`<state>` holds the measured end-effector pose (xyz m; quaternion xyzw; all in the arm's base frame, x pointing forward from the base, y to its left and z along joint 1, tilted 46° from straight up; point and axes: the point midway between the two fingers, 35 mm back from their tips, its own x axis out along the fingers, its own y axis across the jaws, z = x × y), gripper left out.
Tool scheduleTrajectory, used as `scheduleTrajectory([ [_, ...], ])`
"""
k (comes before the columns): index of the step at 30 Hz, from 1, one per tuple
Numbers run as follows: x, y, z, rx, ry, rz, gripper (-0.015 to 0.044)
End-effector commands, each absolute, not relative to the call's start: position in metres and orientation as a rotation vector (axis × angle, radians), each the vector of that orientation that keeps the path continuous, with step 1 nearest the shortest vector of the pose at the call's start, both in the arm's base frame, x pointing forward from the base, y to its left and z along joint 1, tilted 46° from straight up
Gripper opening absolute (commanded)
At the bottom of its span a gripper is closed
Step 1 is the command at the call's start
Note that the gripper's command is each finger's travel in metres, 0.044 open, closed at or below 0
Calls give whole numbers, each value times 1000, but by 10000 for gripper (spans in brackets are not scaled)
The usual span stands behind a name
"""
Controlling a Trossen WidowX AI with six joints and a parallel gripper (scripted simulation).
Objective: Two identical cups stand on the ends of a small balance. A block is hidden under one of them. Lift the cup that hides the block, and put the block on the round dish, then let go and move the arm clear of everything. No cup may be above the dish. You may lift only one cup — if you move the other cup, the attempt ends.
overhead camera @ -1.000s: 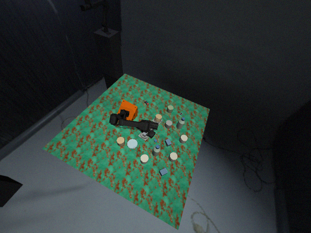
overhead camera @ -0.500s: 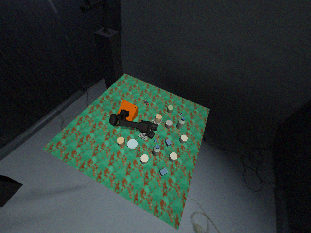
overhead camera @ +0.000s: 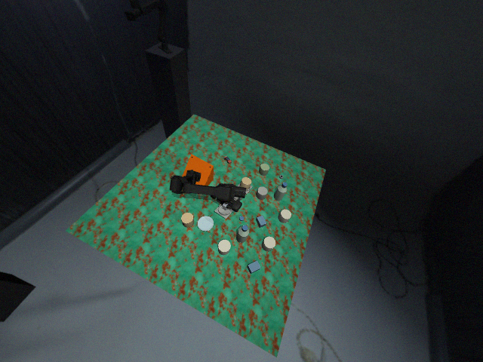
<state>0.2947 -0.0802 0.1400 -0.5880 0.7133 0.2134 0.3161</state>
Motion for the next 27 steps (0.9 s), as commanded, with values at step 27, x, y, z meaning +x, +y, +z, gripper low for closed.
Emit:
scheduleTrajectory([
  [27,245,-135,186,-1519,1852,561,0],
])
